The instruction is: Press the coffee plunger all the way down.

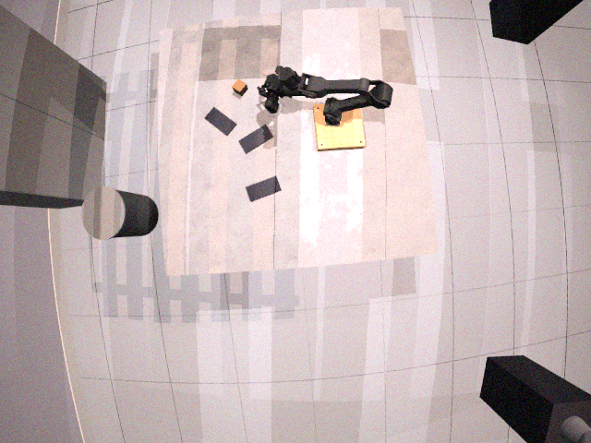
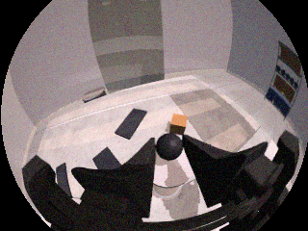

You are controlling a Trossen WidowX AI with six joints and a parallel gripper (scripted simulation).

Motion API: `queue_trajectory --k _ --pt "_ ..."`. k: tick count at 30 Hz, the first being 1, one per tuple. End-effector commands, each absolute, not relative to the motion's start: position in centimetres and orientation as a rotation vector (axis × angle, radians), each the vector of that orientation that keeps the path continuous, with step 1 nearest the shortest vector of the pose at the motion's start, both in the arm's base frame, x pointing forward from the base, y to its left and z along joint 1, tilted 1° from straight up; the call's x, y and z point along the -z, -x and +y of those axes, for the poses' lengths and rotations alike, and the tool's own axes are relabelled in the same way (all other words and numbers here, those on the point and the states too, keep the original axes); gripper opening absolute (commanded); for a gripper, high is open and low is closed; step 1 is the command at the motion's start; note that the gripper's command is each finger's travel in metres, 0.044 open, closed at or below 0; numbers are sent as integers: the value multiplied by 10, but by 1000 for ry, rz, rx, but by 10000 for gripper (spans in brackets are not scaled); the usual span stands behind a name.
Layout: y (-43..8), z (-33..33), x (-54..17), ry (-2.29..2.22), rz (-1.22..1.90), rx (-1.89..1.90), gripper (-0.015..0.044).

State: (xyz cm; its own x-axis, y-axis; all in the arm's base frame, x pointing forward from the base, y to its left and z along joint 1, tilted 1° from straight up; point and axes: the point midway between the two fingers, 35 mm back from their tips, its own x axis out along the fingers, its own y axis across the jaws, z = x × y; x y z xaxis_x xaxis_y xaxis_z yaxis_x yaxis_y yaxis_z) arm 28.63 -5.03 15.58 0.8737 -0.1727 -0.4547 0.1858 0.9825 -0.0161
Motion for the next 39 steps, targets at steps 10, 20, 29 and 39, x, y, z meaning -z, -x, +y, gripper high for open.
queue_trajectory --k 10,20,29,39 --pt "-288 -51 -150 -22 496 185 123" --pt "-289 -51 -156 -28 474 187 123" --pt "-289 -51 -156 -28 474 187 333" --pt "-285 -49 -168 -27 478 186 440"
